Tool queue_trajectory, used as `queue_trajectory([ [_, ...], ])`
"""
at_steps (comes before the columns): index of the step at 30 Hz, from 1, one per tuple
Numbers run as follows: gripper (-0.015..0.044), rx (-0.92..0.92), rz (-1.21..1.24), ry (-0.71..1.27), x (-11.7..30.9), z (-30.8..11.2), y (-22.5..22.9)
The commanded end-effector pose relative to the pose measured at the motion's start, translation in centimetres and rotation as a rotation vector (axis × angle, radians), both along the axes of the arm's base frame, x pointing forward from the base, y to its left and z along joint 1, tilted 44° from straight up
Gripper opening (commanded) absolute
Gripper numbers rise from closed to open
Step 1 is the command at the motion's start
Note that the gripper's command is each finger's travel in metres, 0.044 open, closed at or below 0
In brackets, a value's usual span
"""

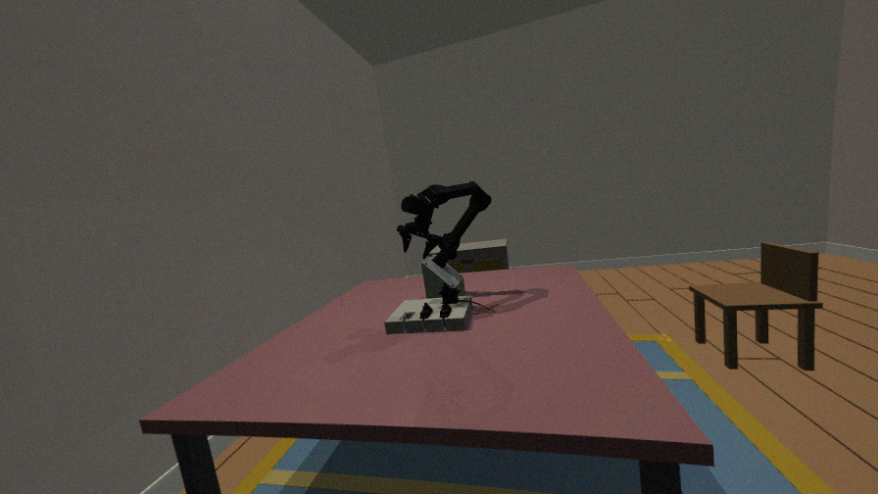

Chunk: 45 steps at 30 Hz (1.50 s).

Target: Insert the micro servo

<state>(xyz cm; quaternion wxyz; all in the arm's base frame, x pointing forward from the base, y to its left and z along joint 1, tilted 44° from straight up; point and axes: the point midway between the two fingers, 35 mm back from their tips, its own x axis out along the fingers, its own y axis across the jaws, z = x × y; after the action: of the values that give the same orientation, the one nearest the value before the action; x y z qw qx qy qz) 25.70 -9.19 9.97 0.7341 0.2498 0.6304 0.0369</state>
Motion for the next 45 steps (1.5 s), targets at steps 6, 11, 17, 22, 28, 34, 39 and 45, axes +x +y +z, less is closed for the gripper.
queue_trajectory([
  [6,0.0440,0.006,0.293,-0.126,0.0,-0.2,3.2],
  [11,0.0440,0.010,0.450,-0.197,-0.1,-0.4,4.9],
  [17,0.0440,0.016,0.634,-0.286,-0.4,-0.5,6.9],
  [22,0.0440,0.021,0.786,-0.366,-0.8,-0.6,8.6],
  [28,0.0440,0.028,0.964,-0.466,-1.3,-0.8,10.5],
  [34,0.0440,0.035,1.137,-0.573,-2.0,-0.9,12.3],
  [39,0.0440,0.042,1.278,-0.666,-2.6,-1.0,13.7],
  [45,0.0440,0.050,1.441,-0.785,-3.5,-1.1,15.4],
])
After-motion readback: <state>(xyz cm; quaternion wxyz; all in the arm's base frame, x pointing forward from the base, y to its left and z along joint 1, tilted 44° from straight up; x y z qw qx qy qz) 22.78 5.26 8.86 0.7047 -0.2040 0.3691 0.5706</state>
